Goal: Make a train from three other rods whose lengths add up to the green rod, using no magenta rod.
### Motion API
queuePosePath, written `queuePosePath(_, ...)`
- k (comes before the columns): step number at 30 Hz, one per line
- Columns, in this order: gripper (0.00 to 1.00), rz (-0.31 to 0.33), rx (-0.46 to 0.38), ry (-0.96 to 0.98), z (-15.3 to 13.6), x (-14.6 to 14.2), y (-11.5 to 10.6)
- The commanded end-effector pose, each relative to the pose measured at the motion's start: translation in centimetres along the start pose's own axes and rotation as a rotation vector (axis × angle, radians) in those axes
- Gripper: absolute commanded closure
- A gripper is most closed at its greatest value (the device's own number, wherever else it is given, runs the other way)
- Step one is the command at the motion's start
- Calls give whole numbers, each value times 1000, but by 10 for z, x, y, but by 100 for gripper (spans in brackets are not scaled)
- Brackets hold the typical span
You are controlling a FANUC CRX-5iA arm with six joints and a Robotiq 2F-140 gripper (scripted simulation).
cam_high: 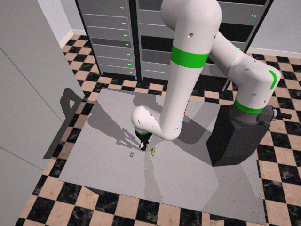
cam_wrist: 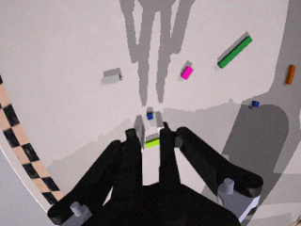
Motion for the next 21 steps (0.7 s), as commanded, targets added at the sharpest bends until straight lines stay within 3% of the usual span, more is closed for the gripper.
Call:
queuePosePath(1, 85, 0, 2, 0, 0, 0, 4)
queuePosePath(21, 85, 0, 2, 0, 0, 0, 13)
Point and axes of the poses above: the point where the finger pads meet when closed, its own y axis out along the fingers, its own x axis across the jaws, z = x × y, the point moved 10 cm from there along -y, back along the fingers, and after that the axes turned 11 degrees about y, right-handed, at the moved point
